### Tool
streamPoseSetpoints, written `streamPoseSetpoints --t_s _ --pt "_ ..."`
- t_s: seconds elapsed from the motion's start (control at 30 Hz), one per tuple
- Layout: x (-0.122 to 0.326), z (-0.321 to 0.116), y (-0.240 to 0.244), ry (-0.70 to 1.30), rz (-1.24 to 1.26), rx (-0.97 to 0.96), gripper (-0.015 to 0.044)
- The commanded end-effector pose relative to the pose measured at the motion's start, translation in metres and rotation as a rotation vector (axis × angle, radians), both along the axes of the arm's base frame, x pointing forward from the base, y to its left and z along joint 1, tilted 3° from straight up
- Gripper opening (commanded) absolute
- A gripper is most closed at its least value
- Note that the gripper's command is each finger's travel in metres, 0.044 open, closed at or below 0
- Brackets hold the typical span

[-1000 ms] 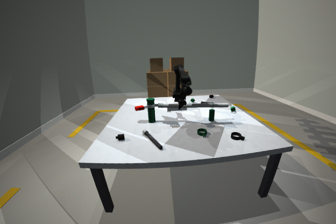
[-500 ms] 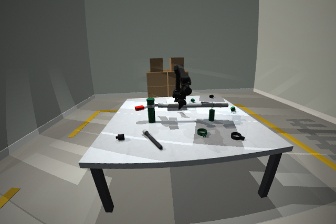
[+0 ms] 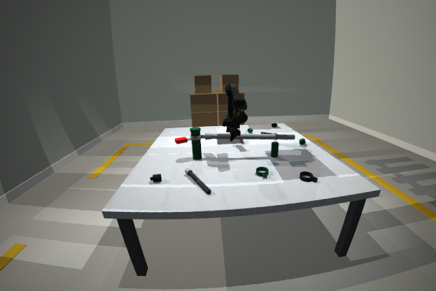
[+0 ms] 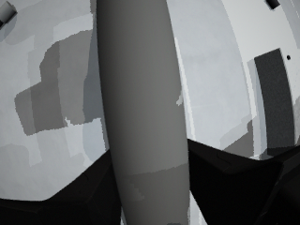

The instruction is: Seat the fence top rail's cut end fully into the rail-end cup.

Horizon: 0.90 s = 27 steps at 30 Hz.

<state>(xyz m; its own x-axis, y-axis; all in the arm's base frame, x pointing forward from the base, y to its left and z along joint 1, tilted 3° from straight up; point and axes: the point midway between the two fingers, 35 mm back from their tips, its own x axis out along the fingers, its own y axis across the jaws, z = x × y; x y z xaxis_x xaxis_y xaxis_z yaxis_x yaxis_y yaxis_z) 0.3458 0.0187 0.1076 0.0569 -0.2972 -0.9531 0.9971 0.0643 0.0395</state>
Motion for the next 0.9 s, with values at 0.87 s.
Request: streamPoseSetpoints --t_s 0.87 --pt "0.005 0.005 -0.016 -0.017 -0.008 -0.013 0.0"
